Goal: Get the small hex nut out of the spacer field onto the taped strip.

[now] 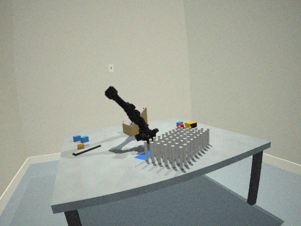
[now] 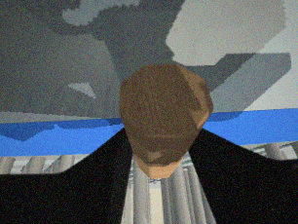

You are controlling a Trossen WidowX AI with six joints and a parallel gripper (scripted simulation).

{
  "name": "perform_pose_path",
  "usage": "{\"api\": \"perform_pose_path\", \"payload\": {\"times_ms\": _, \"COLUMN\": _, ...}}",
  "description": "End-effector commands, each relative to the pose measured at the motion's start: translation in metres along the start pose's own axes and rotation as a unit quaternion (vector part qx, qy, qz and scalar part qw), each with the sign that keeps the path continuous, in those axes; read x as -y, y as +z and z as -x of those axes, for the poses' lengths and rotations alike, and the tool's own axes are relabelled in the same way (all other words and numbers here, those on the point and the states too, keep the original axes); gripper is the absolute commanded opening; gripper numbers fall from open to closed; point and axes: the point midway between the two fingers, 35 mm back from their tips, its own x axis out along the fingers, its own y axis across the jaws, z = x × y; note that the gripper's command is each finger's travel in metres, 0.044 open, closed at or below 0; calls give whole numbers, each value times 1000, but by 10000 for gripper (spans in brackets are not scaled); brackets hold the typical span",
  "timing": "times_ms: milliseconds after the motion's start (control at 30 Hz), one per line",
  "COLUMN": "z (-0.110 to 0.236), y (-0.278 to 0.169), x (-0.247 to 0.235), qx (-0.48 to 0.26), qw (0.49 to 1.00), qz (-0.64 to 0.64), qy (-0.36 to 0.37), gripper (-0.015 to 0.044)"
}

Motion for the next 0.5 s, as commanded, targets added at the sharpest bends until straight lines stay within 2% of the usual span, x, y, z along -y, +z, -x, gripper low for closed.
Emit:
{"api": "perform_pose_path", "payload": {"times_ms": 0, "z": 0, "y": -1, "x": 1, "qx": -6, "qw": 1000, "qz": 3, "qy": -1, "gripper": 0}}
{"api": "perform_pose_path", "payload": {"times_ms": 467, "z": 5, "y": 8, "x": 1, "qx": -5, "qw": 1000, "qz": 2, "qy": -1, "gripper": 0}}
